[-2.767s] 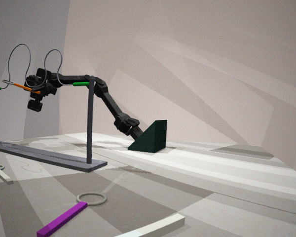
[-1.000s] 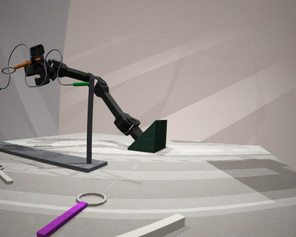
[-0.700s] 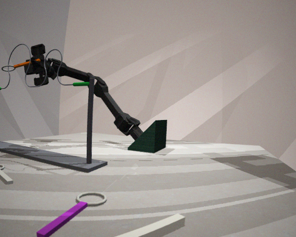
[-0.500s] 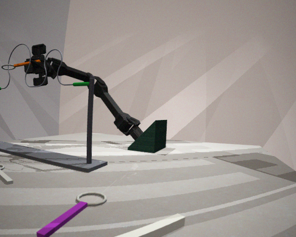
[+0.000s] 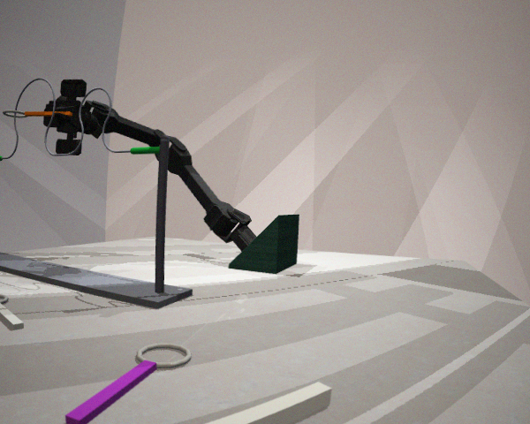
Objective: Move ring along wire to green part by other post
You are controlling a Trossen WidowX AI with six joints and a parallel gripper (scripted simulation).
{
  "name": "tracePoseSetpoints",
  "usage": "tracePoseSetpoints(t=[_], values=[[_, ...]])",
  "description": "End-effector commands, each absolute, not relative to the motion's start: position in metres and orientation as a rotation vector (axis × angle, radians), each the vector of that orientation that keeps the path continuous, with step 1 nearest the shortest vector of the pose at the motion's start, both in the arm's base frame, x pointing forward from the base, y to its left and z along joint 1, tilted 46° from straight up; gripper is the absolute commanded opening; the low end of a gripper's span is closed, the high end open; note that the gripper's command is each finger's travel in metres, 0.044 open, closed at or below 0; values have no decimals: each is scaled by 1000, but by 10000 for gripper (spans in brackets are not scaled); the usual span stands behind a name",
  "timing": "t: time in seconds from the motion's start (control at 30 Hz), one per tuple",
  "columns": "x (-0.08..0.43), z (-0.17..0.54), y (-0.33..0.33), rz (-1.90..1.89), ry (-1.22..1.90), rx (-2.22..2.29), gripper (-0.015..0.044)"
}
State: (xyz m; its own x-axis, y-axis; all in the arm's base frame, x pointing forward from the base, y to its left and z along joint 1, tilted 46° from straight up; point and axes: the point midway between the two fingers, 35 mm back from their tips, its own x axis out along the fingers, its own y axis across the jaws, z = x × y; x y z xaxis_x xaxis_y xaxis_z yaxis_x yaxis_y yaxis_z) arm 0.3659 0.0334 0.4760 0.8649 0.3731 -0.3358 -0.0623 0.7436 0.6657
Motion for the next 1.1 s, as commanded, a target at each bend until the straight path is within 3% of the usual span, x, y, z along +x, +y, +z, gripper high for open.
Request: tracePoseSetpoints(t=[0.0, 1.07], values=[[367, 474, 32, 234, 477, 636, -150], [370, 466, 18, 120, 454, 213, -150]])
